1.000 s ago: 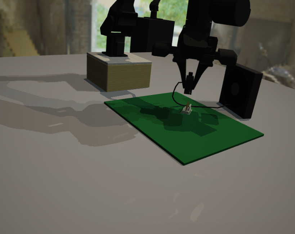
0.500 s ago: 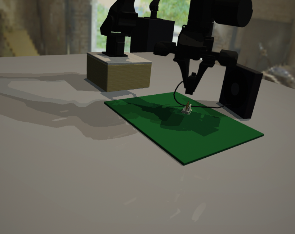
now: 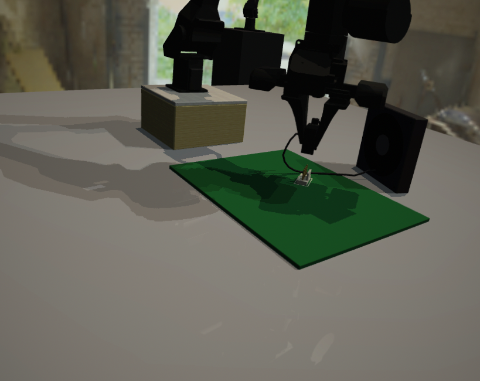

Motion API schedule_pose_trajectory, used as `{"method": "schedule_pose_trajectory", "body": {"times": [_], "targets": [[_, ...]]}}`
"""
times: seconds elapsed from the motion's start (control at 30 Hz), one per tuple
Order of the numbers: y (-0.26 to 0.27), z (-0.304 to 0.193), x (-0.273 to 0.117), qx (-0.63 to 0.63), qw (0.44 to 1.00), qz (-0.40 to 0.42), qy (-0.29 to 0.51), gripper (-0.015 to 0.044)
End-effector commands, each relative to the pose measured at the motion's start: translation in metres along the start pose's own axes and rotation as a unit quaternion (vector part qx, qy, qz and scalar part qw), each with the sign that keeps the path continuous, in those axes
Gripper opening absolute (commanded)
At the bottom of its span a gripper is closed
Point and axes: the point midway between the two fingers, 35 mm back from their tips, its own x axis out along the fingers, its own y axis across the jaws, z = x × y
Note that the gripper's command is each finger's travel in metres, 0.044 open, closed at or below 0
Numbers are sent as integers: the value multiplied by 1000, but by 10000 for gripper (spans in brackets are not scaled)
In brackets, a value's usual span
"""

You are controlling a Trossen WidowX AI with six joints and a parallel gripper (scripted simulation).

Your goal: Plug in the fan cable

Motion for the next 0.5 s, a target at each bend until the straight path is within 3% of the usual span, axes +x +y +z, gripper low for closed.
{"method": "schedule_pose_trajectory", "body": {"times": [0.0,0.47], "targets": [[0,1,0,-2,1000,-2,-2,0],[-1,2,22,-8,1000,-2,-2,0]]}}
